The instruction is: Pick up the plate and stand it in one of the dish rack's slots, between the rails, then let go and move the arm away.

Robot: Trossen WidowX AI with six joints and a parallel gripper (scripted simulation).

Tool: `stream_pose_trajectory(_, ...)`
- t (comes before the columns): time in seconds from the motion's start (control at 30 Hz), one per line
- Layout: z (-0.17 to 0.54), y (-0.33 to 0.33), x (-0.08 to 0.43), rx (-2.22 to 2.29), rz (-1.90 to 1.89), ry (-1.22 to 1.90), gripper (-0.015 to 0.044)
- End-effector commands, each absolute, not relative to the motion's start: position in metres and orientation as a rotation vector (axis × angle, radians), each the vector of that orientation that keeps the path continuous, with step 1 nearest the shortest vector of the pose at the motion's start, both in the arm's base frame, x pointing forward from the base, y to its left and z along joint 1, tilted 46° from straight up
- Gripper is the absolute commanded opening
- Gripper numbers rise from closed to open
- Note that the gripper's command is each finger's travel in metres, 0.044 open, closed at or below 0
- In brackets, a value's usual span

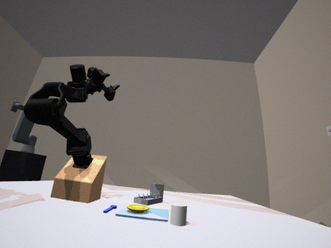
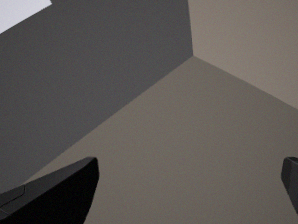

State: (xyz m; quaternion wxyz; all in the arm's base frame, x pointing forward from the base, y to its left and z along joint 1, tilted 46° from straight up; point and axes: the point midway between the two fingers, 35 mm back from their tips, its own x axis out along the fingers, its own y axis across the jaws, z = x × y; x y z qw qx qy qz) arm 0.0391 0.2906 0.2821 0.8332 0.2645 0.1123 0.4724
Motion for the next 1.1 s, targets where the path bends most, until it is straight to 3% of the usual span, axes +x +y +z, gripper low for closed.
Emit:
stream_pose_trajectory(0.0,0.274,0.295,0.060,0.477,0.928,0.223,0.0400)
stream_pose_trajectory(0.47,0.226,0.284,0.152,0.194,0.599,0.248,0.0400)
stream_pose_trajectory(1.07,0.166,0.205,0.259,-0.175,0.148,0.414,0.0400)
